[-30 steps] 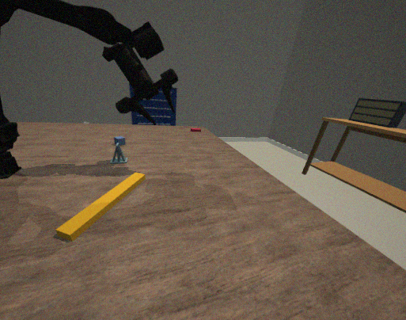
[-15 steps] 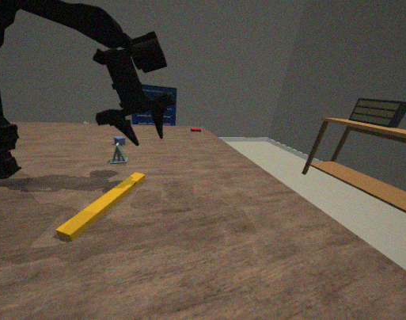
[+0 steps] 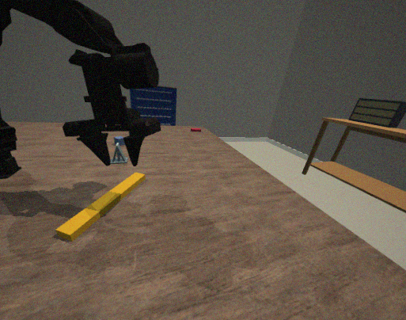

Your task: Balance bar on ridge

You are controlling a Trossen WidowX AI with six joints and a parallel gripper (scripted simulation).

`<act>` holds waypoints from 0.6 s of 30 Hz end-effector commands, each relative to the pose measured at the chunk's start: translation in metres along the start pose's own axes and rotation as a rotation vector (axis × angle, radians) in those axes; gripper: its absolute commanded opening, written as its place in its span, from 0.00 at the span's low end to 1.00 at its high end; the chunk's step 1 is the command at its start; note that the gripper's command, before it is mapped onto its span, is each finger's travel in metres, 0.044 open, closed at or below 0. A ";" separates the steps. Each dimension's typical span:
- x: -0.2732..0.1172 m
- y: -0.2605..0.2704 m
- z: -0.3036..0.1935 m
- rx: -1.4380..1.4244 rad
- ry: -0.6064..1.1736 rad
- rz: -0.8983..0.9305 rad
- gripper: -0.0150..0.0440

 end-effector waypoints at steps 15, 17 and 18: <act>0.029 0.021 -0.044 0.109 -0.058 0.150 0.79; 0.039 0.023 -0.043 0.109 -0.058 0.150 0.79; 0.045 0.024 -0.043 0.109 -0.058 0.150 0.79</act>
Point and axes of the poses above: the point midway between the two fingers, 35 mm back from their tips, its own x axis out along the fingers, its own y axis across the jaws, z = x × y, the point moved 7 cm from there along -x, back along the fingers, and after that the axes turned 4 degrees about -x, right-handed, at the moved point
